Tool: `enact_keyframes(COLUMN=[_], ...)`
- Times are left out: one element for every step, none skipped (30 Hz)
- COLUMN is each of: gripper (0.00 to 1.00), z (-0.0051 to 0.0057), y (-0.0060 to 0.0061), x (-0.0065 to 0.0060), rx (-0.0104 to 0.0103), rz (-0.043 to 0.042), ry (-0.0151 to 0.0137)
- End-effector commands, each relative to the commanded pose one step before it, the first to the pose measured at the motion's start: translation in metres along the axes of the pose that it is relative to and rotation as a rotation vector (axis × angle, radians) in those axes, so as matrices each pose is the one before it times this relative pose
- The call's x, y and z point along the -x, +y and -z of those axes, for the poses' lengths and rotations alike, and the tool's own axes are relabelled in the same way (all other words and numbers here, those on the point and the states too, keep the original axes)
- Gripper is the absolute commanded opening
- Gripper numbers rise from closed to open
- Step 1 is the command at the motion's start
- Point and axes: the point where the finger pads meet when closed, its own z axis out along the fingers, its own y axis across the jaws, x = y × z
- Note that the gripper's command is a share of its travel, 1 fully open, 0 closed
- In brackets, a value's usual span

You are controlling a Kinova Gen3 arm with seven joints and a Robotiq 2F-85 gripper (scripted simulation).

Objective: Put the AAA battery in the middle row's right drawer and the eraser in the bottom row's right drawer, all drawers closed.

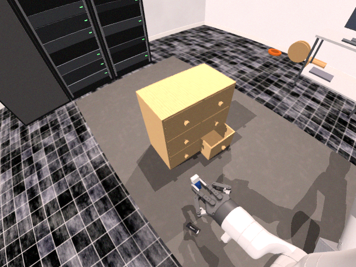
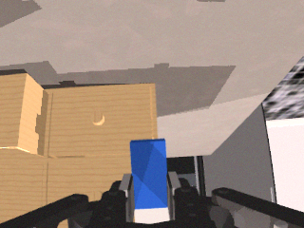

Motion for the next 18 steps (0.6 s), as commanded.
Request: enact_keyframes(gripper=[0.19,0.19,0.19,0.19,0.19,0.19,0.19,0.19,0.19,0.19,0.19,0.19,0.19,0.19,0.19,0.19,0.19,0.19], z=[-0.00436,-0.00100,-0.00102,-0.00103,-0.00104,0.00000,0.00000,-0.00106,-0.00106,-0.00108,-0.00109,-0.00109,-0.00111,-0.00111,-0.00113,-0.00113,-0.00114,-0.00115], y=[-0.00678,-0.00168,-0.00171,-0.00172,-0.00176,0.00000,0.00000,-0.00175,-0.00179,-0.00180,-0.00182,-0.00184,-0.00184,-0.00188,-0.00187,-0.00190,-0.00190,-0.00192], x=[0.00032,0.00039,0.00040,0.00041,0.00041,0.00000,0.00000,0.00042,0.00042,0.00042,0.00043,0.00043,0.00044,0.00043,0.00045,0.00044,0.00045,0.00045], rx=[-0.00112,-0.00004,-0.00005,-0.00003,-0.00006,0.00000,0.00000,-0.00003,-0.00005,-0.00004,-0.00004,-0.00006,-0.00003,-0.00006,-0.00003,-0.00006,-0.00004,-0.00005], rz=[-0.00652,-0.00001,0.00000,-0.00001,0.00000,0.00000,0.00000,-0.00001,0.00000,0.00000,0.00000,0.00000,-0.00001,0.00000,-0.00001,0.00000,0.00000,0.00000], ry=[0.00667,-0.00002,-0.00002,-0.00005,0.00000,0.00000,0.00000,-0.00006,-0.00002,-0.00004,-0.00004,-0.00002,-0.00006,0.00000,-0.00007,-0.00002,-0.00005,-0.00003])
